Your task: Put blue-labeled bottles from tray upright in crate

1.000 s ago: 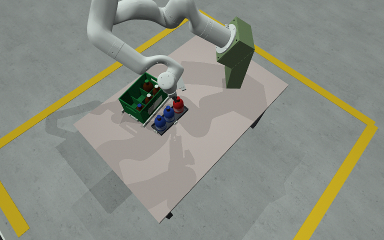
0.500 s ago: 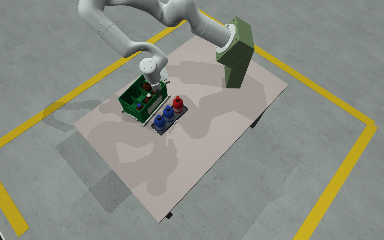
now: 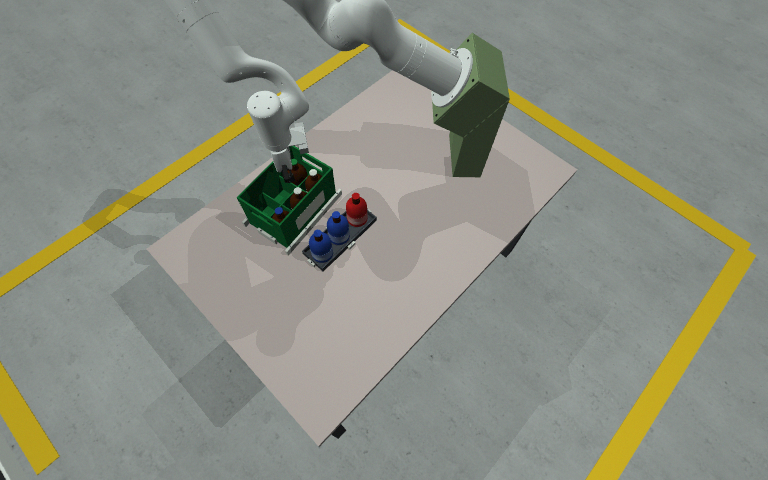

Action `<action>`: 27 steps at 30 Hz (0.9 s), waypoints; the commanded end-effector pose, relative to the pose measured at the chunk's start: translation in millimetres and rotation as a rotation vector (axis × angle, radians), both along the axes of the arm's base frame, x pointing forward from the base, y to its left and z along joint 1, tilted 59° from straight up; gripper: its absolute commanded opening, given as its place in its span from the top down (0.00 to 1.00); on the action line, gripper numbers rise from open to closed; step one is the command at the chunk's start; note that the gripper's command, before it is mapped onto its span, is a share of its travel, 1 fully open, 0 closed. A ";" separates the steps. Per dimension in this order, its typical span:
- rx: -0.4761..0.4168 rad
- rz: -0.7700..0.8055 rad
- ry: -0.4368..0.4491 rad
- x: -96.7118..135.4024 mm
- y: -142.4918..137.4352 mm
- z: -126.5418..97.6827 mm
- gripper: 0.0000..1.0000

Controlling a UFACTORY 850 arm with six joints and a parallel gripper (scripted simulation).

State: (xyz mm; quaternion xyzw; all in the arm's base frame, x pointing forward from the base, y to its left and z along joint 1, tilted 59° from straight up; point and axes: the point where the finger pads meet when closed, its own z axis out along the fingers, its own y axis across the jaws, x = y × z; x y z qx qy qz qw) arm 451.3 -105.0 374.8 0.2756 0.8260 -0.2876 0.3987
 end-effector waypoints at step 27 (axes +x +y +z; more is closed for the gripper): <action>0.060 0.077 -0.070 10.2 -36.2 44.9 1.00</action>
